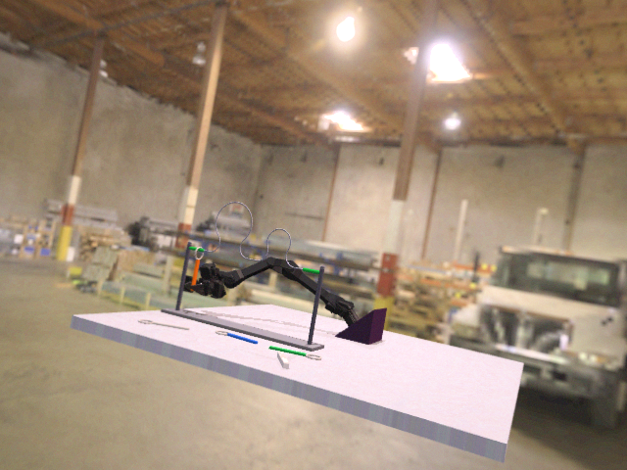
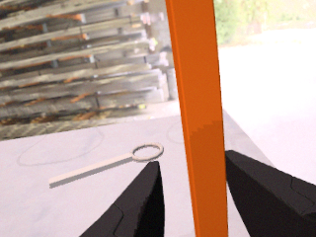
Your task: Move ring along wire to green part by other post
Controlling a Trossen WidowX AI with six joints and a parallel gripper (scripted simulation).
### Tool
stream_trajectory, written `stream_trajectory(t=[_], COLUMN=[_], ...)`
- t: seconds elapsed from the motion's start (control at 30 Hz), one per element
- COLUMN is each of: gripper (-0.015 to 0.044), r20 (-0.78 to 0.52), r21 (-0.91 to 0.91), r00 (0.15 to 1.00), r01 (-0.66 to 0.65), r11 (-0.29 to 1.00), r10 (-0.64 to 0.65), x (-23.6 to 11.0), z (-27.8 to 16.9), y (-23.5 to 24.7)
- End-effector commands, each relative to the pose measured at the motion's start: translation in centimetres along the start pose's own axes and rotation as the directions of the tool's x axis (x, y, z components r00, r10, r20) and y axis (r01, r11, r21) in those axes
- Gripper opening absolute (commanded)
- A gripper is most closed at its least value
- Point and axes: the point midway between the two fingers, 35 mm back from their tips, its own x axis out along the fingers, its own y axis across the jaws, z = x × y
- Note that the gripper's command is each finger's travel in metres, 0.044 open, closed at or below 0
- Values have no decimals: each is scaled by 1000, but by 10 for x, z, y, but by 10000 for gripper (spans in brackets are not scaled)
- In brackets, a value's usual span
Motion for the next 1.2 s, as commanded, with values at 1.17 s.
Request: stream_trajectory(t=[1.17], gripper=[-150], r20=[0], r21=[-2], r00=[1000], r01=[6], r11=[1000], r10=[-6], x=[0], z=[14], y=[2])
